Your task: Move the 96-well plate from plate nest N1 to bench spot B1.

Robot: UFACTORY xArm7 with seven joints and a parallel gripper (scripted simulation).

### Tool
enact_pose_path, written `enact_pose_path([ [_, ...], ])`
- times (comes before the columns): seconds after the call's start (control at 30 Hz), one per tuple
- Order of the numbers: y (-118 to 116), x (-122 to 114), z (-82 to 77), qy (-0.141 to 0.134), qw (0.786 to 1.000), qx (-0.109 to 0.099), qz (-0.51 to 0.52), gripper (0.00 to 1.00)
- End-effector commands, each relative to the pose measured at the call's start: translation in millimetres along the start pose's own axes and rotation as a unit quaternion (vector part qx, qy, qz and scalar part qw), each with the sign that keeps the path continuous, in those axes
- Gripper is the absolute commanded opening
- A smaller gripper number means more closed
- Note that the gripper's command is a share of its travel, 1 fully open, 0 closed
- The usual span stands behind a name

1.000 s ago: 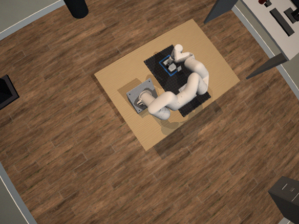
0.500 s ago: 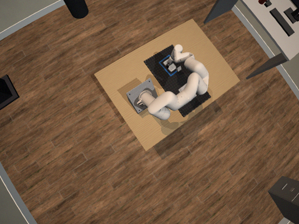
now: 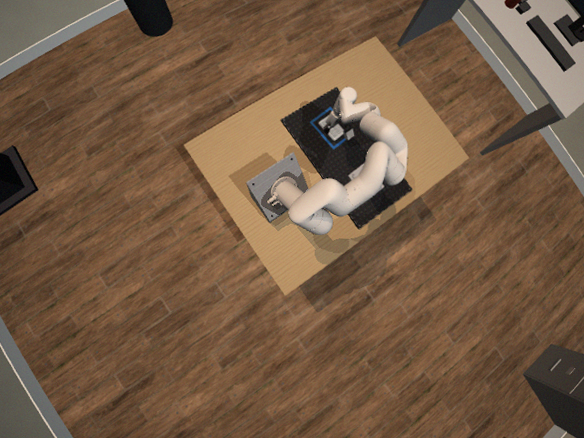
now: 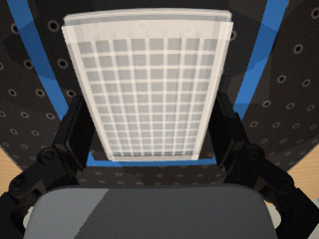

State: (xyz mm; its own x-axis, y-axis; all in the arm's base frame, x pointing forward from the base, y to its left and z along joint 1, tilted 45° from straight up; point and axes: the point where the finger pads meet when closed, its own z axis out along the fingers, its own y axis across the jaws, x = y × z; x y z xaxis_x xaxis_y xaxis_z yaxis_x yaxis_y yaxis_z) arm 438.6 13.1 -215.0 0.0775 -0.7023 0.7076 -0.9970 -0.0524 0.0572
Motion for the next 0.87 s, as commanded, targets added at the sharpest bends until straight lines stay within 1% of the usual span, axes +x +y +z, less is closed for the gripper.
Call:
enact_pose_path([
  [0.0,-1,-1,-2.3,-0.002,1.0,0.002,0.0,1.0],
  [0.6,-1,-1,-2.3,-0.002,1.0,0.002,0.0,1.0],
  [0.77,-1,-1,-15.6,-0.002,1.0,0.002,0.0,1.0],
  [0.83,-1,-1,-15.6,-0.002,1.0,0.002,0.0,1.0],
])
